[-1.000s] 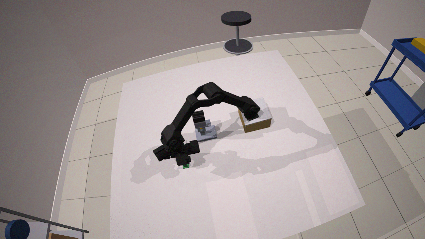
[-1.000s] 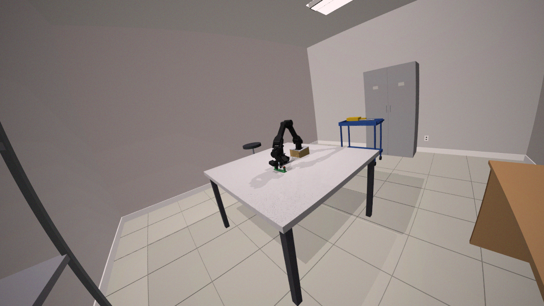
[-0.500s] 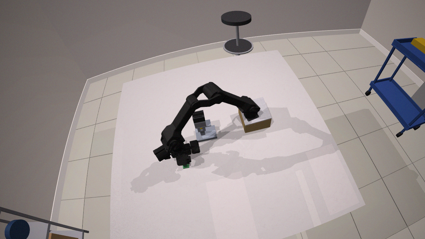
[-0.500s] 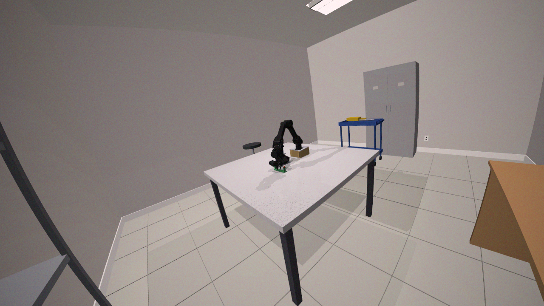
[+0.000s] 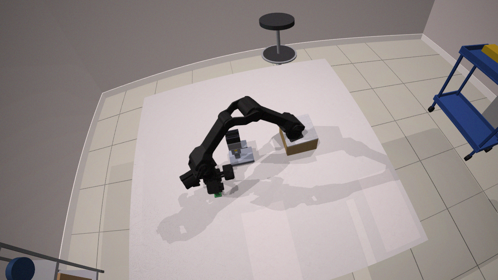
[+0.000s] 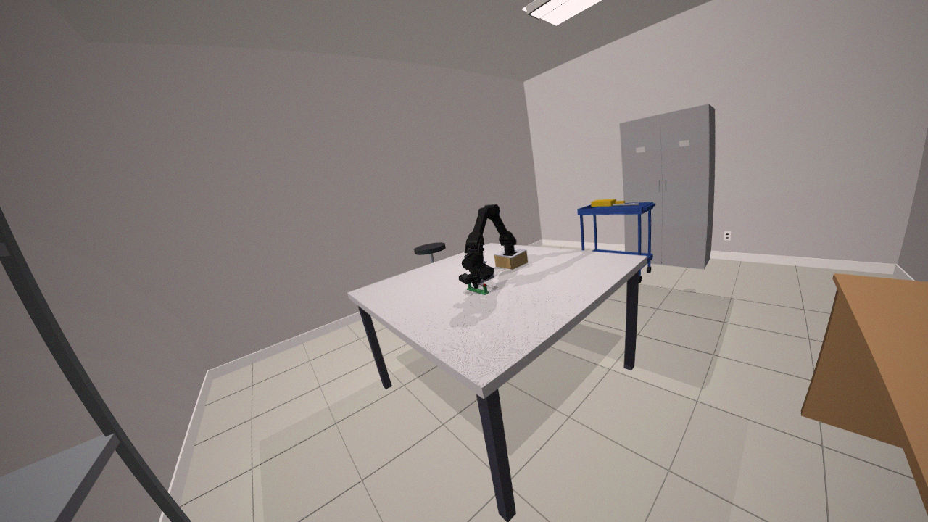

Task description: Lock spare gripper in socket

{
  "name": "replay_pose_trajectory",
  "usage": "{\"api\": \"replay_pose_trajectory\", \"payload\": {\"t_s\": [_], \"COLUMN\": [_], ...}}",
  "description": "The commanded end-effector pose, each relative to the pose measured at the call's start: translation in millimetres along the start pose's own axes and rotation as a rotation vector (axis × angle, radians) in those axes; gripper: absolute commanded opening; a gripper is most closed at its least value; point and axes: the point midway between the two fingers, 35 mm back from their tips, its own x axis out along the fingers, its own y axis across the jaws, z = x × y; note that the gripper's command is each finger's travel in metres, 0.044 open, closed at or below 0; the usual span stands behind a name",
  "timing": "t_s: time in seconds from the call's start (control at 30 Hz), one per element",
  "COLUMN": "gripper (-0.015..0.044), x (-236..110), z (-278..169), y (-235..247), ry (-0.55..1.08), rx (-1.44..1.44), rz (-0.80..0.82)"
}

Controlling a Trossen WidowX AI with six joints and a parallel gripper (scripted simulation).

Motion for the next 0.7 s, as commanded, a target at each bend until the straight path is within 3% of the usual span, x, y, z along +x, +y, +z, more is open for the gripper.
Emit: {"api": "replay_pose_trajectory", "payload": {"t_s": [0.0,0.5,0.67], "gripper": [0.0,0.0,0.0], "x": [-5,-64,-66], "z": [-1,-17,-18], "y": [-1,-1,-1], "ry": [-0.002,-0.002,-0.002], "rx": [0.003,0.003,0.003], "rz": [0.002,0.001,0.001]}}
